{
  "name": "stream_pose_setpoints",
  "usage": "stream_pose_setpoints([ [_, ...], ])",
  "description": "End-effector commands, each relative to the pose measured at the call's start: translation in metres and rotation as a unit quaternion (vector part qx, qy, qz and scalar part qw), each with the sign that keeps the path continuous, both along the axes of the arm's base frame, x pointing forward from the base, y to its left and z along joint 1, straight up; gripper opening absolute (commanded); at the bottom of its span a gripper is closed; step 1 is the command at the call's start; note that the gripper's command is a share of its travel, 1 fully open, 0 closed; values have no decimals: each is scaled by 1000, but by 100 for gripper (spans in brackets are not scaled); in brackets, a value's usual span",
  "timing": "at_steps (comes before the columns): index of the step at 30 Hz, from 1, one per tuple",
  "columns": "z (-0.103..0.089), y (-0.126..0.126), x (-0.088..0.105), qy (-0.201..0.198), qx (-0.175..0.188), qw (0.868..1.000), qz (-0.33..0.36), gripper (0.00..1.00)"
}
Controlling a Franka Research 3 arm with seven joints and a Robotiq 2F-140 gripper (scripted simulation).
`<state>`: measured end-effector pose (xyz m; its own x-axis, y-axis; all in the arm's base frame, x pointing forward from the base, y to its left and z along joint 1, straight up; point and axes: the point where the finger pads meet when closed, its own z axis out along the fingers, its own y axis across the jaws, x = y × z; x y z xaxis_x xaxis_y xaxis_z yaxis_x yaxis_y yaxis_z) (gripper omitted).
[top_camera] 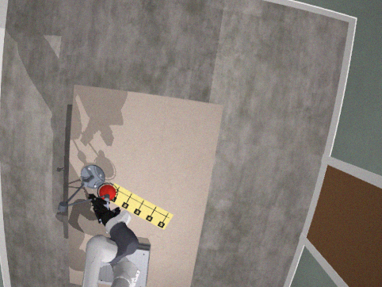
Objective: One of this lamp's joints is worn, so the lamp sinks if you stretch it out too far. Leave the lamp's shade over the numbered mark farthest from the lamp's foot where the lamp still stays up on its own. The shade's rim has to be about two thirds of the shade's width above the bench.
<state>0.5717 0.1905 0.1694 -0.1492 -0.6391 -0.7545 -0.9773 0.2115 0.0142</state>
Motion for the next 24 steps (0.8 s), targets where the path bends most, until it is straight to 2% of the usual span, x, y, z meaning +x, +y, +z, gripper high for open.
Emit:
stream_pose_setpoints([
  [1,-7,-10,-3,-4,-3,1000,-12,10],
  [24,-35,-39,-25,-7,-4,998,-65,10],
])
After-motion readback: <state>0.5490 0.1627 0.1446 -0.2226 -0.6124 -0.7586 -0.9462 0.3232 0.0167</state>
